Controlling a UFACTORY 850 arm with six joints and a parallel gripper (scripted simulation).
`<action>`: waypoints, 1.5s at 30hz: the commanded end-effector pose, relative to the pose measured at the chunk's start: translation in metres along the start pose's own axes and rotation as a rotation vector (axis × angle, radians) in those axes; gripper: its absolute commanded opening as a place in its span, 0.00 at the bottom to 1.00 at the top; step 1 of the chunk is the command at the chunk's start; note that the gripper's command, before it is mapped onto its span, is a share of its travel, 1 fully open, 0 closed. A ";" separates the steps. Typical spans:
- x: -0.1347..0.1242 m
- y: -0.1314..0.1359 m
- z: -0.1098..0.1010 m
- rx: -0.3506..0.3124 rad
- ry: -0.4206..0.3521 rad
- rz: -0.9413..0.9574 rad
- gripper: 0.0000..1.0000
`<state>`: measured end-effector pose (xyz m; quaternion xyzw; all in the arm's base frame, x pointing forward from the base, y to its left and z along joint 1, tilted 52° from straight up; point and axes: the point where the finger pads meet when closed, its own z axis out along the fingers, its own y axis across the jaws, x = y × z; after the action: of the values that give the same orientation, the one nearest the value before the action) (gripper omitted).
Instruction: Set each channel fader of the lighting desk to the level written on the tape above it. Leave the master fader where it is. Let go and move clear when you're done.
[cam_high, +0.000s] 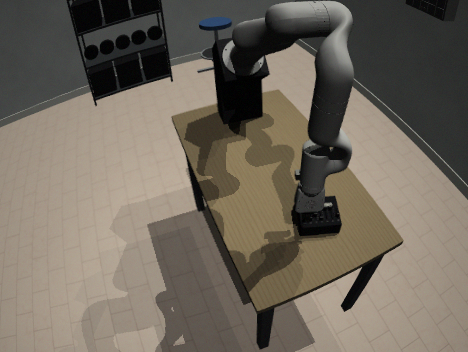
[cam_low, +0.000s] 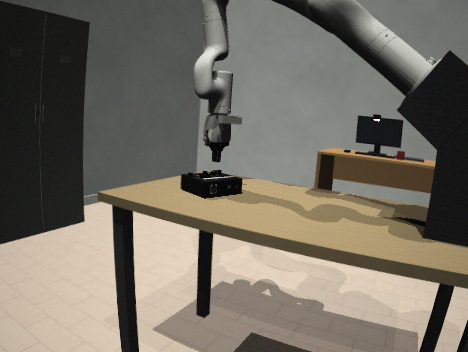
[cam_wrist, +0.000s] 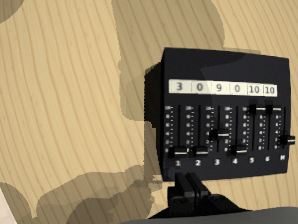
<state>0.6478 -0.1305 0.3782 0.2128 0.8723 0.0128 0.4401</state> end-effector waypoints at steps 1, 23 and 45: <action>-0.001 0.000 0.000 0.000 -0.001 0.000 0.00; -0.001 0.001 0.013 0.001 -0.002 0.000 0.00; 0.000 0.002 0.022 0.001 -0.002 0.000 0.00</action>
<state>0.6654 -0.1326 0.3648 0.2131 0.8722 0.0122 0.4401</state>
